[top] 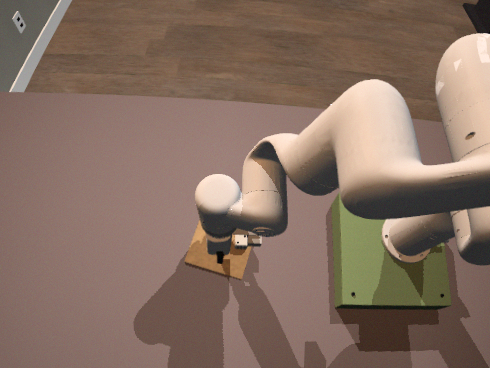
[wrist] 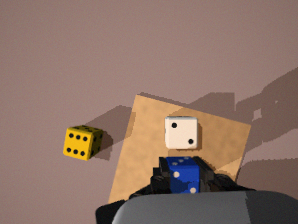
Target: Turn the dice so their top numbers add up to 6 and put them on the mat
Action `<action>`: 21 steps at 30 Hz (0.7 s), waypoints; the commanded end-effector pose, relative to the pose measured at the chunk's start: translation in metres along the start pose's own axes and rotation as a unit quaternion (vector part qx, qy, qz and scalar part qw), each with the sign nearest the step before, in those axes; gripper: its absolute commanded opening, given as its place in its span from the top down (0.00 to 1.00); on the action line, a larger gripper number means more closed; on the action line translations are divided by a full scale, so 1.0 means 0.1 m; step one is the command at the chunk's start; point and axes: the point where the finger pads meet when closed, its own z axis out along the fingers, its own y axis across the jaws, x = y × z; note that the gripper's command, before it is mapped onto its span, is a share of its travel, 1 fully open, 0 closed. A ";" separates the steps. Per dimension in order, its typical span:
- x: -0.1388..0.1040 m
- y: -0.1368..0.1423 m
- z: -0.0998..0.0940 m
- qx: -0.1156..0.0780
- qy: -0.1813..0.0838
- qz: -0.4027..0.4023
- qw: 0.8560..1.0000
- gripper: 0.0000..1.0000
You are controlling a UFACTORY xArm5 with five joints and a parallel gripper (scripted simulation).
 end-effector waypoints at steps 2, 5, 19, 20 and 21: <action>-0.01 0.00 -0.01 0.000 -0.002 0.000 1.000 0.73; -0.01 0.00 -0.01 0.000 -0.002 0.000 1.000 0.73; -0.01 0.00 0.02 0.000 -0.002 0.000 1.000 0.73; -0.01 0.00 0.02 0.000 -0.002 0.000 1.000 0.73; -0.01 0.00 0.02 0.000 -0.002 0.000 1.000 0.73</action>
